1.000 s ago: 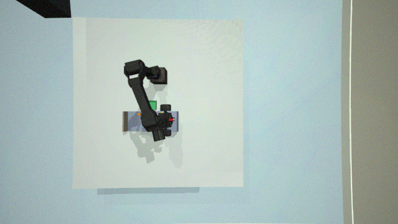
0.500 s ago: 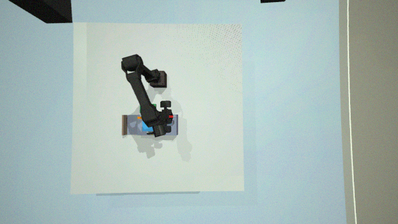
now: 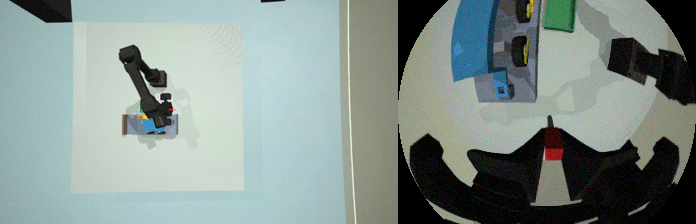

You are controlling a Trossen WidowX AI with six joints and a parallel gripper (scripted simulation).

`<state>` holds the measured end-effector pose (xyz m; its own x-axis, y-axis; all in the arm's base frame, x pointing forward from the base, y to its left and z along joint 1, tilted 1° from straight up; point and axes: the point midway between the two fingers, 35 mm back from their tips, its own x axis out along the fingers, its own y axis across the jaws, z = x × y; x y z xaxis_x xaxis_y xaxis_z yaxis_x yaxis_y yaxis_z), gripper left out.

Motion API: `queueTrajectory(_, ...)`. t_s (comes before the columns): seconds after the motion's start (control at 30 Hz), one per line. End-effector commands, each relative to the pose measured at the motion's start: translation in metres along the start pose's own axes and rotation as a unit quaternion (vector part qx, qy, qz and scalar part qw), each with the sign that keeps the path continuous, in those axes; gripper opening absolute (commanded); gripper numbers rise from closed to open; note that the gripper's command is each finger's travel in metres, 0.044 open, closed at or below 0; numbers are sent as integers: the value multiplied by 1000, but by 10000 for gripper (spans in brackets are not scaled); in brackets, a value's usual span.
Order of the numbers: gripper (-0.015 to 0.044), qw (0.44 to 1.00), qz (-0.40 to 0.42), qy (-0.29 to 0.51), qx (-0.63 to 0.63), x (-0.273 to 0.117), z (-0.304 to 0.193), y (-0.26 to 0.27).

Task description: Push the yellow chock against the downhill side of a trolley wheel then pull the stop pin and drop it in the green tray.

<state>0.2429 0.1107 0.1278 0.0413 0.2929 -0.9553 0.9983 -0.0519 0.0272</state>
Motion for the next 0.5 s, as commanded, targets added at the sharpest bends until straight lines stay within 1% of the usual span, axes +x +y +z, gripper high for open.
queueTrajectory(0.0,0,1000,2,-2,1,-1,6,-1)
queueTrajectory(0.47,0,1000,2,-5,1,-7,64,2)
